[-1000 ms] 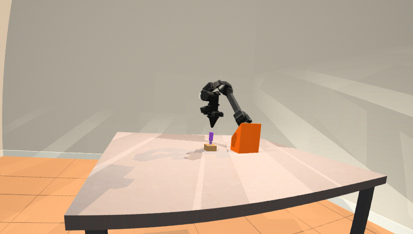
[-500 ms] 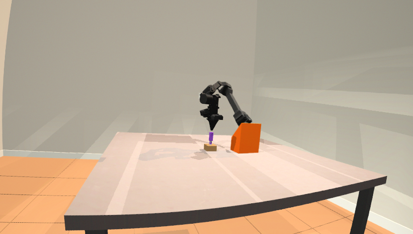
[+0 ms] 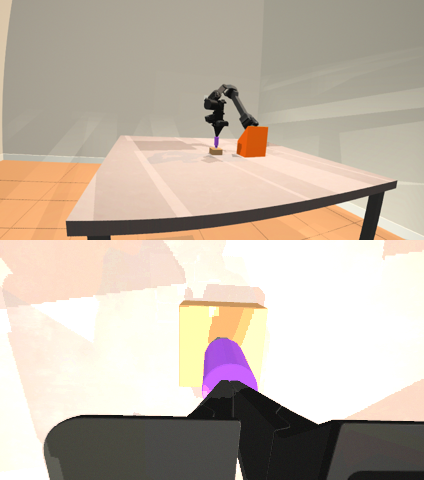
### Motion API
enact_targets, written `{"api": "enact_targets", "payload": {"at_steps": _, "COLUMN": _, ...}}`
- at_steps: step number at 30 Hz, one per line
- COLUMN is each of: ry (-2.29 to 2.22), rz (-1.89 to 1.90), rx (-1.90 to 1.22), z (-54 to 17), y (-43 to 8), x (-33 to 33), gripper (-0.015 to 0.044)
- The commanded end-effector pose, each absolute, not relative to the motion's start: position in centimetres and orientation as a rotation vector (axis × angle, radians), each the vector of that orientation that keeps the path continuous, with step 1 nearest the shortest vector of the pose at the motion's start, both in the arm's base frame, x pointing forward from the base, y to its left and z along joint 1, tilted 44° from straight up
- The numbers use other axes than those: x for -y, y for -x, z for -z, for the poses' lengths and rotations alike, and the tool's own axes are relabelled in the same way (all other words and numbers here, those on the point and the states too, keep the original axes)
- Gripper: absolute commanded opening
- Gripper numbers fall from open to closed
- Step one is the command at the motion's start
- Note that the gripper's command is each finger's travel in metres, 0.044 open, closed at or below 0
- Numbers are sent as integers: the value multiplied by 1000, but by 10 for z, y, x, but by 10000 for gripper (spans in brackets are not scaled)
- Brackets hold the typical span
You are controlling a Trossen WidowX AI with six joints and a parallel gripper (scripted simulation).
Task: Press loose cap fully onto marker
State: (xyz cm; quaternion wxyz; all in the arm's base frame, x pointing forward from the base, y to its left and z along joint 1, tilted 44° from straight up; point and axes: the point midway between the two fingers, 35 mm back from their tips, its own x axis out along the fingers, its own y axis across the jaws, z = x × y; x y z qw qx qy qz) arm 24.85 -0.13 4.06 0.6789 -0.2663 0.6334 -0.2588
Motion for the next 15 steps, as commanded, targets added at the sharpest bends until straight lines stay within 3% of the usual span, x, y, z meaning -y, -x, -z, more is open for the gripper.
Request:
{"api": "enact_targets", "payload": {"at_steps": 1, "ry": 598, "rz": 580, "rx": -1421, "z": -41, "y": -249, "x": 1, "gripper": 0}}
{"api": "enact_targets", "payload": {"at_steps": 6, "ry": 598, "rz": 578, "rx": -1422, "z": -42, "y": -249, "x": -1, "gripper": 0}}
{"api": "enact_targets", "payload": {"at_steps": 15, "ry": 598, "rz": 579, "rx": -1426, "z": -105, "y": -243, "x": -62, "gripper": 0}}
